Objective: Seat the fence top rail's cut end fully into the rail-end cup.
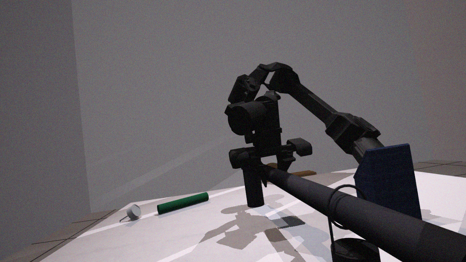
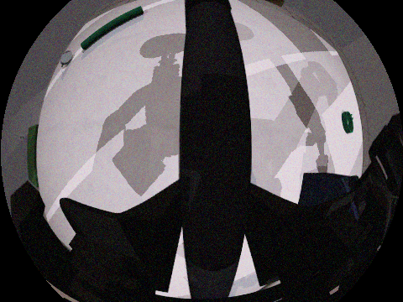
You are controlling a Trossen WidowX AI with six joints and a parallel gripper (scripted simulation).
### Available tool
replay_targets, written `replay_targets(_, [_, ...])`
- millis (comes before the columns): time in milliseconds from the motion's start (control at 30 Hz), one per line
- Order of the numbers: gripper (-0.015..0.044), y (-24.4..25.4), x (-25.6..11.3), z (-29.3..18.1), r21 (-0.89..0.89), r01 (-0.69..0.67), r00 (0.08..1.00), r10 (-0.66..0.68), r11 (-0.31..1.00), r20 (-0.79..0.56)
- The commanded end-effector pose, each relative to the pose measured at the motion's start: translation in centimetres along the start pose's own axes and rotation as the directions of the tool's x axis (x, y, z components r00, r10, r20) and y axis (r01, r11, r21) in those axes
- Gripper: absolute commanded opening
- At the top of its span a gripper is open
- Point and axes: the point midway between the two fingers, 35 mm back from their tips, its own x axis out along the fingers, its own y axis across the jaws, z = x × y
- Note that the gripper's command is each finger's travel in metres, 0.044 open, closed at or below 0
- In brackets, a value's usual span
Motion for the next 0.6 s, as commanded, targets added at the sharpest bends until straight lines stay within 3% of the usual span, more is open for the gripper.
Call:
replay_targets(0, [0.0, 0.1, 0.0, 0.7, 0.005, -0.008, 1.0, 0.008, 1.0, 0.0])
replay_targets(567, [0.0, 0.0, 0.6, 1.9, 0.001, -0.004, 1.0, 0.004, 1.0, 0.003])
